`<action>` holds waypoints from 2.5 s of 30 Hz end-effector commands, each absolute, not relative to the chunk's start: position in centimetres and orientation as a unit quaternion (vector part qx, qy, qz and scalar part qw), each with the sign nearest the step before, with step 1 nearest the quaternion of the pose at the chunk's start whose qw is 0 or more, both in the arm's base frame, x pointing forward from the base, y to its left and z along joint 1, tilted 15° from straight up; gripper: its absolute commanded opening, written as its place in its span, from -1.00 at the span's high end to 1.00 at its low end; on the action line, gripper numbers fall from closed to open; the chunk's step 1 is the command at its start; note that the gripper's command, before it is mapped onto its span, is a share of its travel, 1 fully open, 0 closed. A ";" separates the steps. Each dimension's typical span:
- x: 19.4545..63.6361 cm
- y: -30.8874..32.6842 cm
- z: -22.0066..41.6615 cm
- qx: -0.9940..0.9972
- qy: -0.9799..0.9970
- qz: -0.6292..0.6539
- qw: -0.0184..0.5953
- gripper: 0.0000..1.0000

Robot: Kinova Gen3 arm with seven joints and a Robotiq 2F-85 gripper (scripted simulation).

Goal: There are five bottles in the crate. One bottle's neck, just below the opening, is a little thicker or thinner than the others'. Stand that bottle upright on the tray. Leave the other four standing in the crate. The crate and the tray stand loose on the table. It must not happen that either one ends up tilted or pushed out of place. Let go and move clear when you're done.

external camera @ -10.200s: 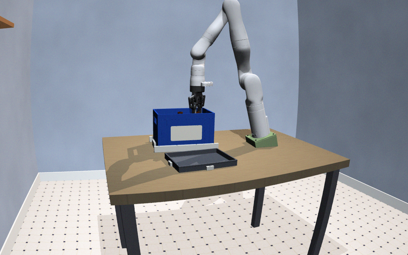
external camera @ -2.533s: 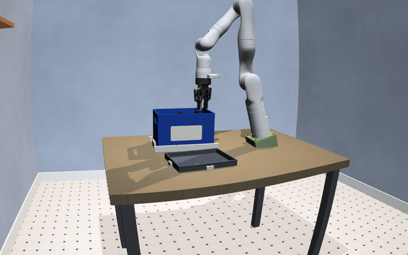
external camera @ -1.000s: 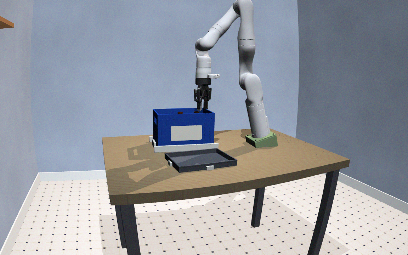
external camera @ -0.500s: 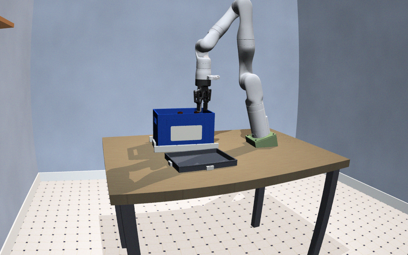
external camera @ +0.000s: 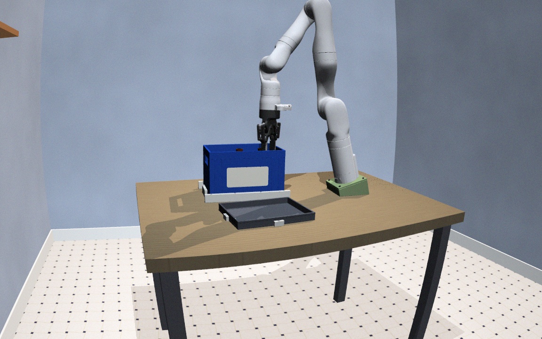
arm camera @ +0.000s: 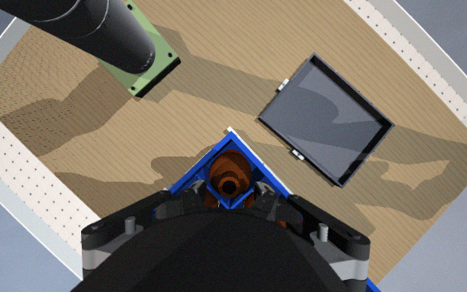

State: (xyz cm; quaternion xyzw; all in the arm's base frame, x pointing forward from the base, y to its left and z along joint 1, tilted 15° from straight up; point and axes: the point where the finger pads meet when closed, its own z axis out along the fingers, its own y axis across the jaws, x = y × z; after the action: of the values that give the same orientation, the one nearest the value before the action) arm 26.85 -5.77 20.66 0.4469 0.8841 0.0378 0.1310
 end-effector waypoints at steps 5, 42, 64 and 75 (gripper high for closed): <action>26.9 -5.8 19.6 0.447 0.885 0.036 0.127 -0.27; 27.2 -5.8 18.6 0.447 0.885 0.036 0.127 -0.27; 27.2 -5.8 18.6 0.447 0.885 0.036 0.127 -0.27; 27.2 -5.8 18.6 0.447 0.885 0.036 0.127 1.00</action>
State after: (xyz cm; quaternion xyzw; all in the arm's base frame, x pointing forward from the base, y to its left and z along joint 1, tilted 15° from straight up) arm 27.18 -5.84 18.54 0.4471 0.8848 0.0363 0.1262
